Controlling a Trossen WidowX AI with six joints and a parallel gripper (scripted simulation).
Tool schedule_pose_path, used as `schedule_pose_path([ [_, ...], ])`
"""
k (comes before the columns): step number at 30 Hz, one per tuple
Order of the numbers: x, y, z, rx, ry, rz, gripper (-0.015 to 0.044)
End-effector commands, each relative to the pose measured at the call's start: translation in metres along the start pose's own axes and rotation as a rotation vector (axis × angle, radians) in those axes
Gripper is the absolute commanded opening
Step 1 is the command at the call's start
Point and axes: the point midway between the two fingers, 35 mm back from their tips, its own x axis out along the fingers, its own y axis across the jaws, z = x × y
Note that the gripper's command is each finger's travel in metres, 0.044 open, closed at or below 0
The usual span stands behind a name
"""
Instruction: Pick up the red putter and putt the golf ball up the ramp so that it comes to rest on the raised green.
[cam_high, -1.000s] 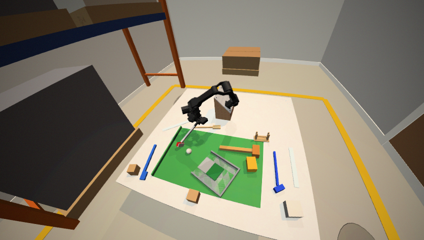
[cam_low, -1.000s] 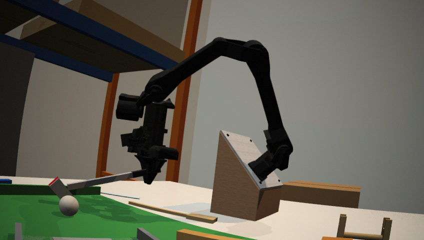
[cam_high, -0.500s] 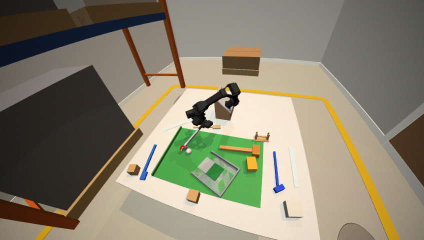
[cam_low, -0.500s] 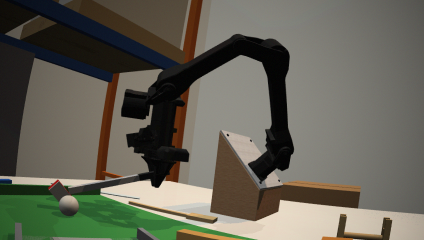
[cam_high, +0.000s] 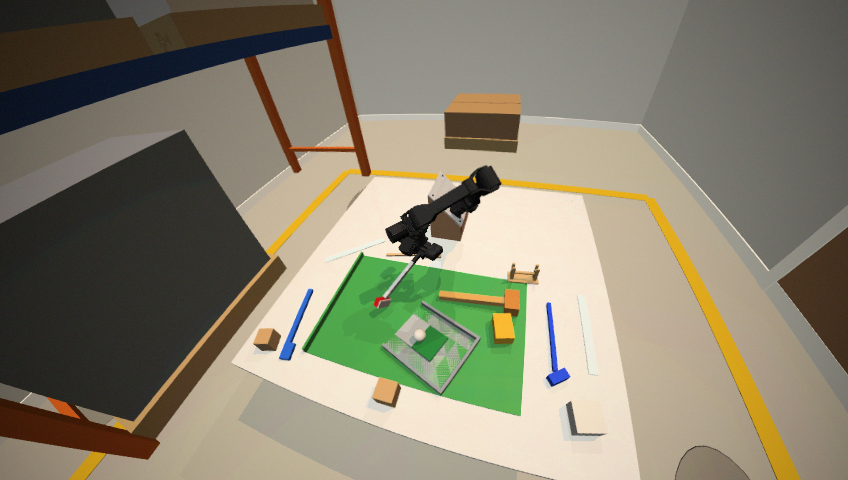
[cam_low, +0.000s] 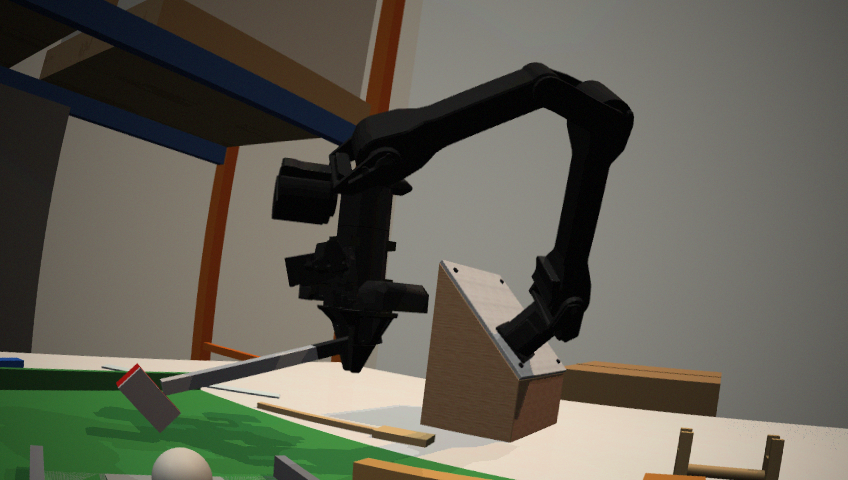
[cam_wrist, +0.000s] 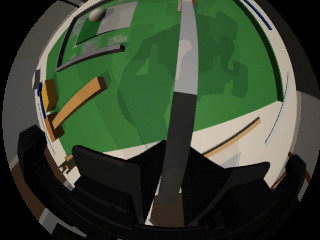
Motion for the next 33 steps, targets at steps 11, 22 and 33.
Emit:
schedule_pose_path([
  [11,-0.034,0.001,0.004,-0.009,-0.027,-0.001,0.0],
  [22,-0.034,0.001,0.004,-0.009,-0.027,-0.001,0.0],
  [33,-0.034,0.001,0.004,-0.009,-0.027,-0.001,0.0],
])
